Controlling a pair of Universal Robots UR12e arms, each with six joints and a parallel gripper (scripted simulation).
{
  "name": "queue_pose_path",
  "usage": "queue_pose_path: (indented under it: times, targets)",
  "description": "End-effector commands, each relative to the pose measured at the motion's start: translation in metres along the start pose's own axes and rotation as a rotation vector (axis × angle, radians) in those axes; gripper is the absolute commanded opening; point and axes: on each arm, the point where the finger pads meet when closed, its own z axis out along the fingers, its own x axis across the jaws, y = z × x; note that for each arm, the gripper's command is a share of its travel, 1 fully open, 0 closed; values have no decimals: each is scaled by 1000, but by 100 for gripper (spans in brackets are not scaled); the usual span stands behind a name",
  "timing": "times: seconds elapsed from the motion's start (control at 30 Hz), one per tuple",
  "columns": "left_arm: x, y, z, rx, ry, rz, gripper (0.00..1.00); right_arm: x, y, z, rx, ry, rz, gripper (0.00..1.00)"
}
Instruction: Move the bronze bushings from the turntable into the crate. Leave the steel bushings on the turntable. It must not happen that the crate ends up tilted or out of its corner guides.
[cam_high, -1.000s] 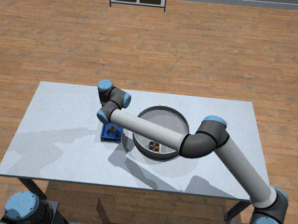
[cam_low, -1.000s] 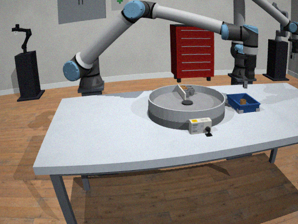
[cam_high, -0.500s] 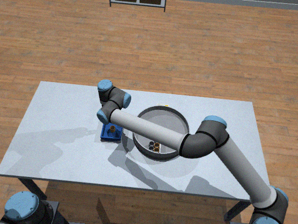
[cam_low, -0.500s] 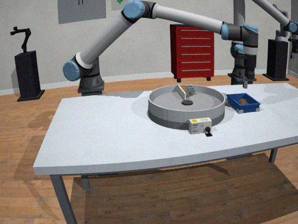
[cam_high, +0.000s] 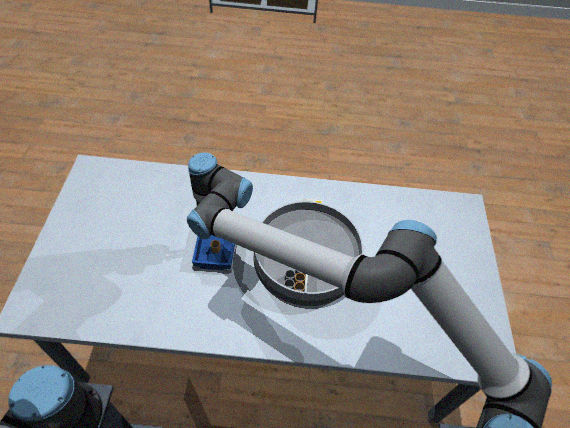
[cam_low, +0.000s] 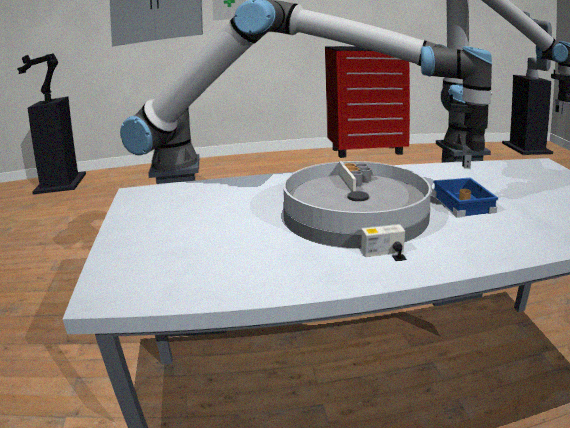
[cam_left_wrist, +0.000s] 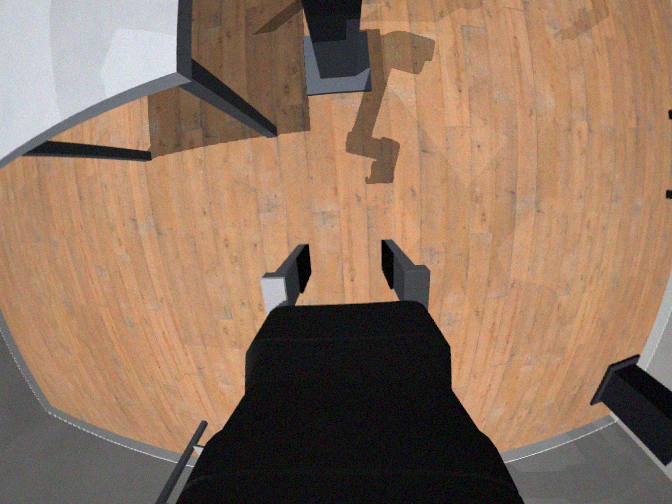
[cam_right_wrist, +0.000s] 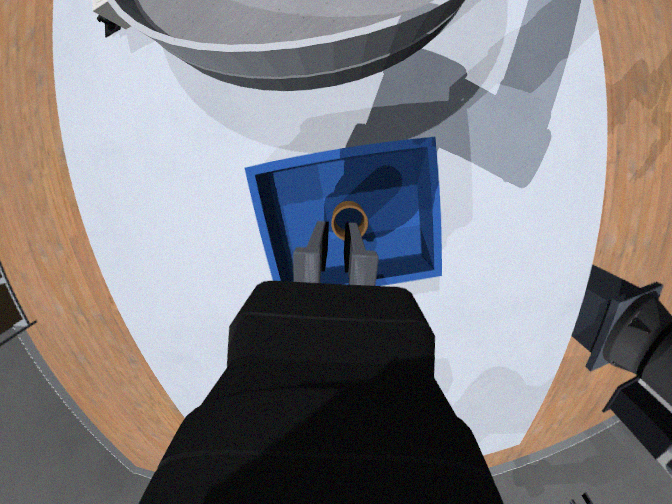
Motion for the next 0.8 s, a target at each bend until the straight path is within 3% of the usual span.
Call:
queue_pose_path:
  times: [0.0, 0.77]
  targets:
    - [2, -2, 3, 5, 1, -3, 100, 0, -7, -1, -2, 0, -5, 36]
    - [2, -2, 3, 5, 1, -3, 100, 5, -66, -1, -1, 0, -37, 36]
